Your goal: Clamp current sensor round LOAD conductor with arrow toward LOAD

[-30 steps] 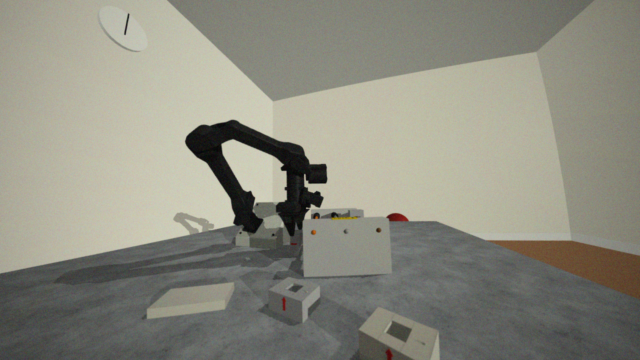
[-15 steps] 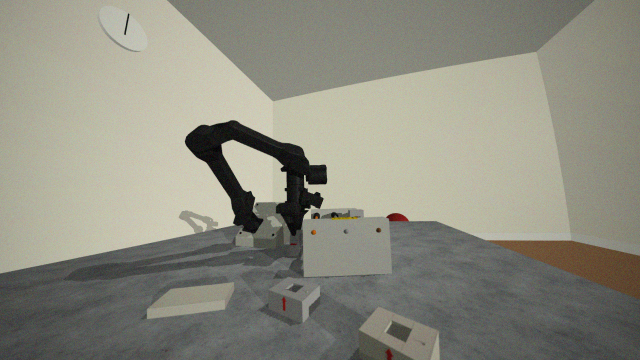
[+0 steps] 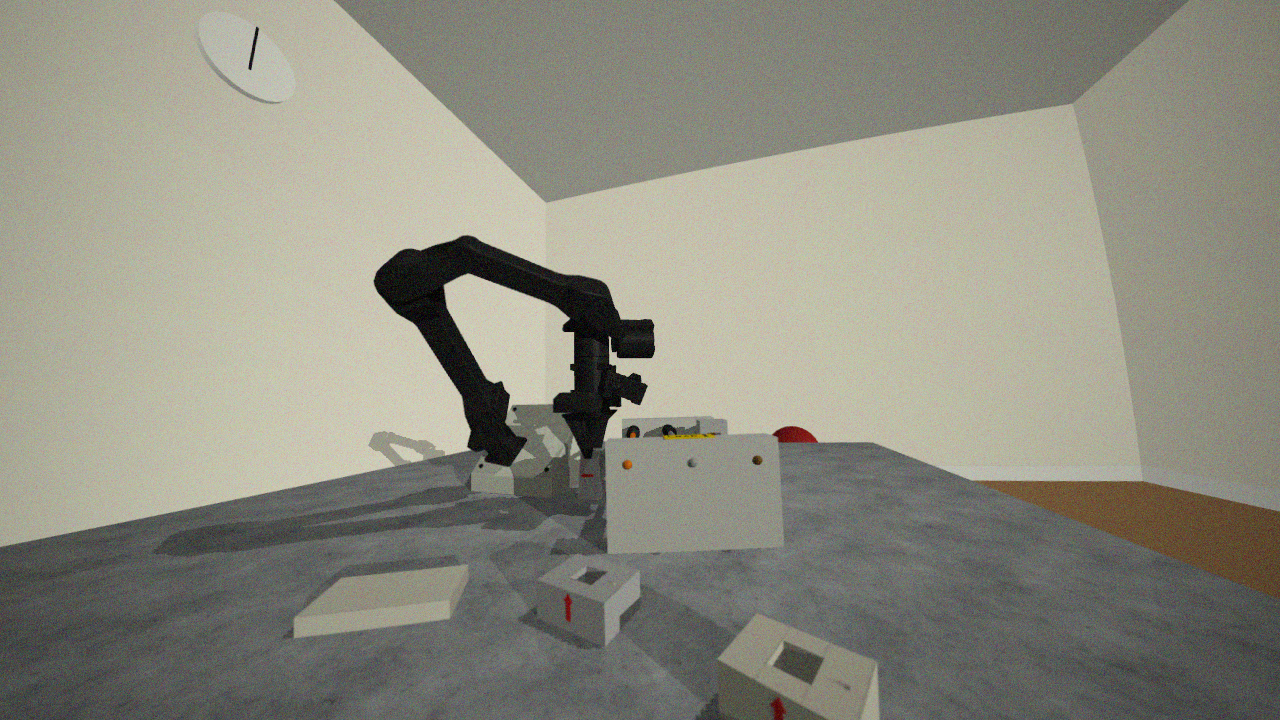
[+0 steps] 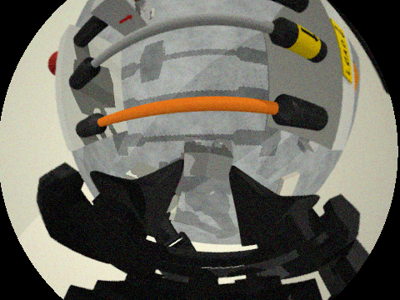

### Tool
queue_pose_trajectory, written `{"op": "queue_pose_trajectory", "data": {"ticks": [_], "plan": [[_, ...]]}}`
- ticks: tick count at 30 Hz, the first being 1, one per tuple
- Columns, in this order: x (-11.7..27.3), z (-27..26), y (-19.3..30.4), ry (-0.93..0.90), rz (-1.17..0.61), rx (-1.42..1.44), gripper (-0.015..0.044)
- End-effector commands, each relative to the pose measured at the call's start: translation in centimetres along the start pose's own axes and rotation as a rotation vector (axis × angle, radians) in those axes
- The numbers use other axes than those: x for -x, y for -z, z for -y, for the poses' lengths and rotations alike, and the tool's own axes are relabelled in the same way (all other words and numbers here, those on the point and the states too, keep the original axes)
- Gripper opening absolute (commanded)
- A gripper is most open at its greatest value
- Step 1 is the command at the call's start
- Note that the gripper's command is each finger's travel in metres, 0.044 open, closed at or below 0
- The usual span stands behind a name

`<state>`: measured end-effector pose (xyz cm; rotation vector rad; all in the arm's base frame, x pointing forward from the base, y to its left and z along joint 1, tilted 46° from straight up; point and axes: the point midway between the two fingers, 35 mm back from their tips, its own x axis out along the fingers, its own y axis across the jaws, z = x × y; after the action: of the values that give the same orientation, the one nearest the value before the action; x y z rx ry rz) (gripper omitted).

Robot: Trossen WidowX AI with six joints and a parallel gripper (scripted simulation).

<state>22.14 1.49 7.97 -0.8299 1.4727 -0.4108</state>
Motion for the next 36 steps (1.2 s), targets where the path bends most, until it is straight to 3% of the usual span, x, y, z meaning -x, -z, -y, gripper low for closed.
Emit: {"op": "queue_pose_trajectory", "data": {"ticks": [1, 8, 15, 36], "plan": [[2.3, -0.1, -0.2, -0.005, 0.005, -0.004, 0.0], [5.9, 0.0, 0.1, 0.0, 0.004, -0.002, 0.0], [6.3, 0.0, 0.2, 0.001, 0.009, 0.032, 0.0], [7.9, -0.1, 0.1, 0.031, 0.115, 0.731, 0.0]]}}
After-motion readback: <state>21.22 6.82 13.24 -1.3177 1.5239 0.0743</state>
